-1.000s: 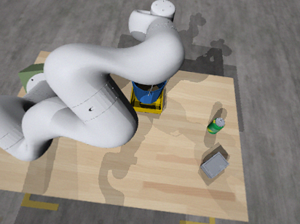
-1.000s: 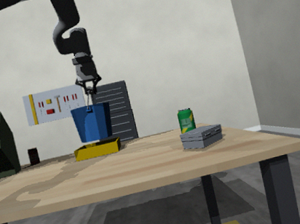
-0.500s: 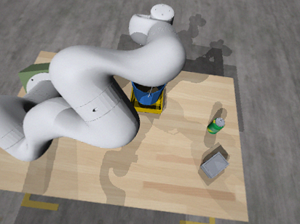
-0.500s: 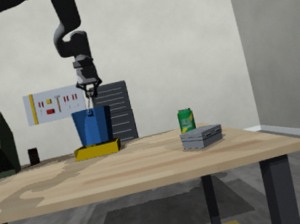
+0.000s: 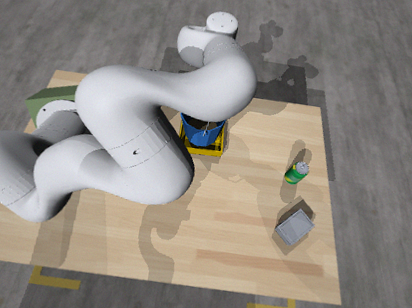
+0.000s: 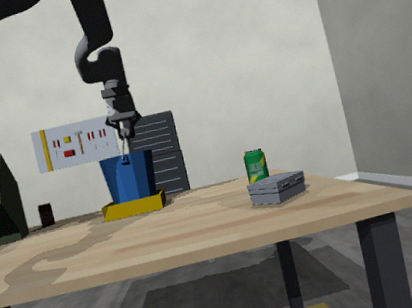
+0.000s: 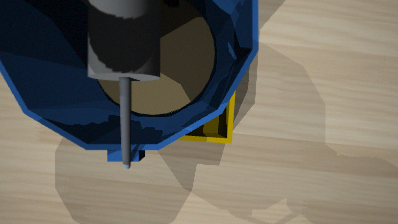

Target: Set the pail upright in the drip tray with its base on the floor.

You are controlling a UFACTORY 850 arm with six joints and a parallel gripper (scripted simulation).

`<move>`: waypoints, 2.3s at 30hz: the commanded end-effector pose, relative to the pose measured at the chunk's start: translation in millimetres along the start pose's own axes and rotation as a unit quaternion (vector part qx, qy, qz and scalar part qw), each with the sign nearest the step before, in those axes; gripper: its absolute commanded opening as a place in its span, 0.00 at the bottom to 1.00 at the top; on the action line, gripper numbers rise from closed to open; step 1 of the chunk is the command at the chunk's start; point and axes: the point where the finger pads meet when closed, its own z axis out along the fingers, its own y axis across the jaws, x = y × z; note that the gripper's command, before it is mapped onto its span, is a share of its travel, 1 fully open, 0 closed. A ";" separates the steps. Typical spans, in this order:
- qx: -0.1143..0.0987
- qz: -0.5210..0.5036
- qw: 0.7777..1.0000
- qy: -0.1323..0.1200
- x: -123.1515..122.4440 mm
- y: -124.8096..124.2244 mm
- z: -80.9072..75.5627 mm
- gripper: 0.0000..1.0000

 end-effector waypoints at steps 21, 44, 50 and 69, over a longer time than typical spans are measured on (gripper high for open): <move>0.001 0.000 1.000 0.000 -0.2 -0.6 23.9 0.00; 0.001 0.000 1.000 0.000 -0.3 -0.6 32.8 0.00; 0.001 0.000 1.000 0.000 -0.3 -0.6 33.5 0.00; 0.001 0.000 1.000 0.000 -0.3 -0.6 33.7 1.00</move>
